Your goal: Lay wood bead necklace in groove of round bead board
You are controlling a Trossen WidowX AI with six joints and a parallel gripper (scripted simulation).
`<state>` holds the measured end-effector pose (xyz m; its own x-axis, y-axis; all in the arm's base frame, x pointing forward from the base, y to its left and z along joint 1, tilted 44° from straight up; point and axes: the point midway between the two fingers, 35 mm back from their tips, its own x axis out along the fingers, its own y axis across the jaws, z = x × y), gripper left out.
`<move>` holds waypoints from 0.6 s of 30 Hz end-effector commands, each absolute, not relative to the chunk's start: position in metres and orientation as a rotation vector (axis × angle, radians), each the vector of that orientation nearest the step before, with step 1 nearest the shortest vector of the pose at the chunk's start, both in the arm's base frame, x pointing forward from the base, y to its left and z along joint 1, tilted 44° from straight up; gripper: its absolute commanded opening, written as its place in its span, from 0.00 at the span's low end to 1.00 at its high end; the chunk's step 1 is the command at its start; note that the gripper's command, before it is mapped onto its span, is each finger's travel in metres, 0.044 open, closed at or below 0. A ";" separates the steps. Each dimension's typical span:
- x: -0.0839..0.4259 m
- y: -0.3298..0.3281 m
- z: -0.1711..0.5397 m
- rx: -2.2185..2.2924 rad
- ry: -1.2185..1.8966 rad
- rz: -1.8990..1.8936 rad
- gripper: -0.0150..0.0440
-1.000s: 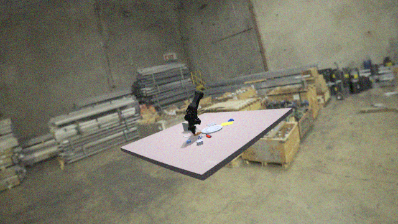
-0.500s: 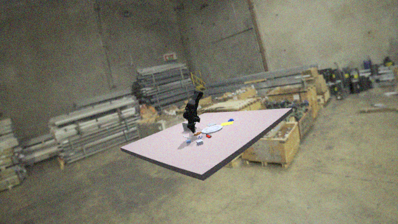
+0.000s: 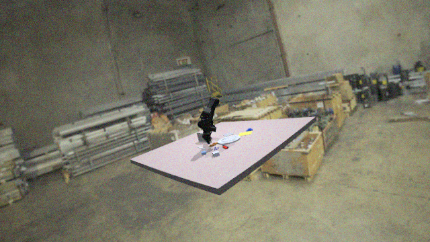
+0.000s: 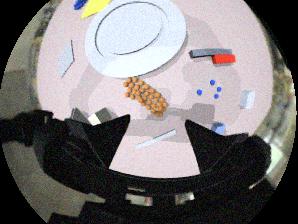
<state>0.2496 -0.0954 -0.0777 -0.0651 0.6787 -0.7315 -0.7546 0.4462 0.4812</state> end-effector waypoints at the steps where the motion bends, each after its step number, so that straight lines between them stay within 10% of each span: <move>1: 0.249 -0.096 -0.078 -0.088 1.140 1.181 1.00; 8: 0.249 -0.096 -0.078 -0.088 1.140 1.181 1.00; 18: 0.250 -0.100 -0.073 -0.142 1.099 1.221 0.59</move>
<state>0.2505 -0.1028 -0.0696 -0.0634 0.6777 -0.7326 -0.7949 0.4095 0.4476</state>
